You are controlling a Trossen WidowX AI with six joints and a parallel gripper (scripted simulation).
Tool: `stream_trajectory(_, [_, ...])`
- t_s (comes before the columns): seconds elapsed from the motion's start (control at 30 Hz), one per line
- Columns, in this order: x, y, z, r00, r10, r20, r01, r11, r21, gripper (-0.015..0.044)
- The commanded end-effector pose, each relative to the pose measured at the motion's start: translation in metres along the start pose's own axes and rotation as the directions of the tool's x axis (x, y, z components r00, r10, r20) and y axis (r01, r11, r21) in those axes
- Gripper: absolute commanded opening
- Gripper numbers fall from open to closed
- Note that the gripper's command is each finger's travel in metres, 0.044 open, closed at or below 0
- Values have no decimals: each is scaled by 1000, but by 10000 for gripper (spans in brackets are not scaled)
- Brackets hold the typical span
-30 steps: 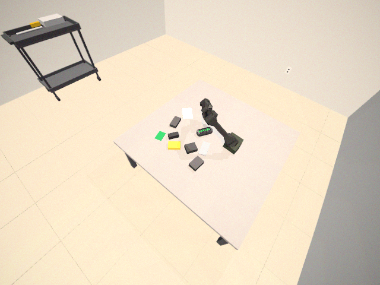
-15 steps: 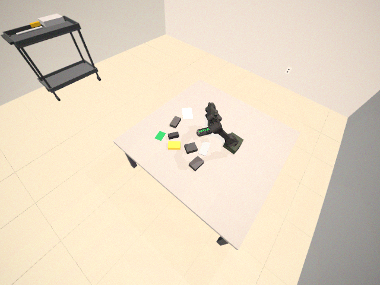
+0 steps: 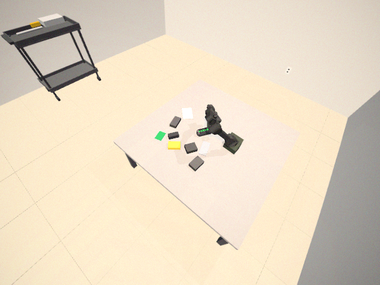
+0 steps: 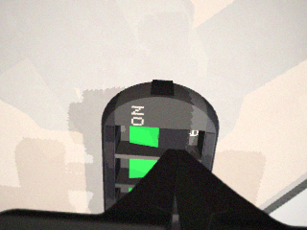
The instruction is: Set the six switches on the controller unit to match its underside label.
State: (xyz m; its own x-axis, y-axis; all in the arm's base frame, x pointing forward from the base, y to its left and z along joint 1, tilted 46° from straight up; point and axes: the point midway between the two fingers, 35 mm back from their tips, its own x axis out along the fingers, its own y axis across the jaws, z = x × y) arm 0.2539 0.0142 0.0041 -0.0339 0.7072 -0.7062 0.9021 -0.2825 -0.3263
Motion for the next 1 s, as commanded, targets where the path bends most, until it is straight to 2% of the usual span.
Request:
stream_trajectory(0.0, [8,-2,0,1000,-4,-4,4,1000,7,0])
stream_trajectory(0.37, [23,-2,0,1000,-4,-4,4,1000,7,0])
stream_trajectory(0.83, [23,-2,0,1000,-4,-4,4,1000,7,0])
stream_trajectory(0.9, [13,-1,0,1000,-3,-1,3,1000,4,0])
stream_trajectory(0.97, [-12,-1,0,1000,-3,-1,3,1000,7,0])
